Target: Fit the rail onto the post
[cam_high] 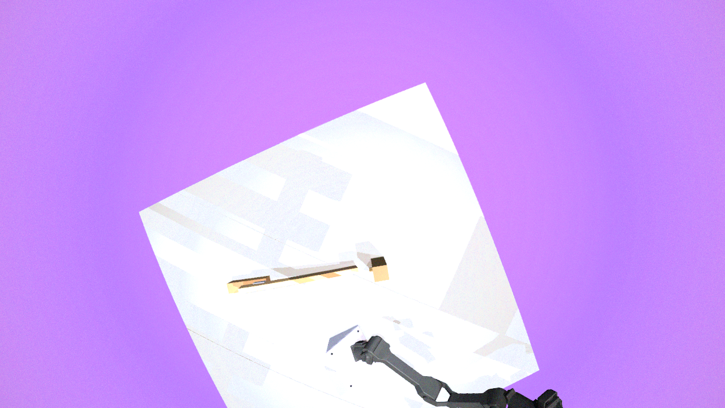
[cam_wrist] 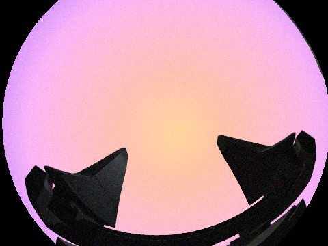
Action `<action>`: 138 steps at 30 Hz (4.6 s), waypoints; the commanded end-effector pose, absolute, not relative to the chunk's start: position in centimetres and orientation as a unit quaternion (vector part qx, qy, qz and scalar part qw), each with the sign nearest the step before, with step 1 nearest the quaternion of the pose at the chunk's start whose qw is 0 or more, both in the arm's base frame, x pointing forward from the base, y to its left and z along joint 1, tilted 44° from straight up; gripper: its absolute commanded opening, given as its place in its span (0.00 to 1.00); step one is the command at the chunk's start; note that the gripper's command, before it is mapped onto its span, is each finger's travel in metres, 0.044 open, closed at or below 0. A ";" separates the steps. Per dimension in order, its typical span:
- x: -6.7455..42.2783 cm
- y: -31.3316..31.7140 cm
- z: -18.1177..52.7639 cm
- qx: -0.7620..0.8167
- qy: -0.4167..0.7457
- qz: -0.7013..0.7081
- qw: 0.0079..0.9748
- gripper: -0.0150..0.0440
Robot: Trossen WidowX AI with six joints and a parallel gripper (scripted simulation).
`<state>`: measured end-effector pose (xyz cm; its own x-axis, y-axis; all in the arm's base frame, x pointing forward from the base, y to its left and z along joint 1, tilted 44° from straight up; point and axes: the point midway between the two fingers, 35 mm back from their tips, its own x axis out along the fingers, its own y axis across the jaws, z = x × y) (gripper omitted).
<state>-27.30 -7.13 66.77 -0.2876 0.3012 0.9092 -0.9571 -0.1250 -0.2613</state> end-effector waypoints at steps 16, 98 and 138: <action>0.2 2.4 69.2 0.414 -0.310 0.431 0.740 1.00; 30.9 6.8 7.2 -0.680 0.603 0.213 0.358 1.00; 31.3 4.3 4.6 -0.681 0.604 0.211 0.357 0.35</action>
<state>31.27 4.31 4.60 0.1791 -0.6686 -0.7218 -0.9731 -0.0123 -0.2301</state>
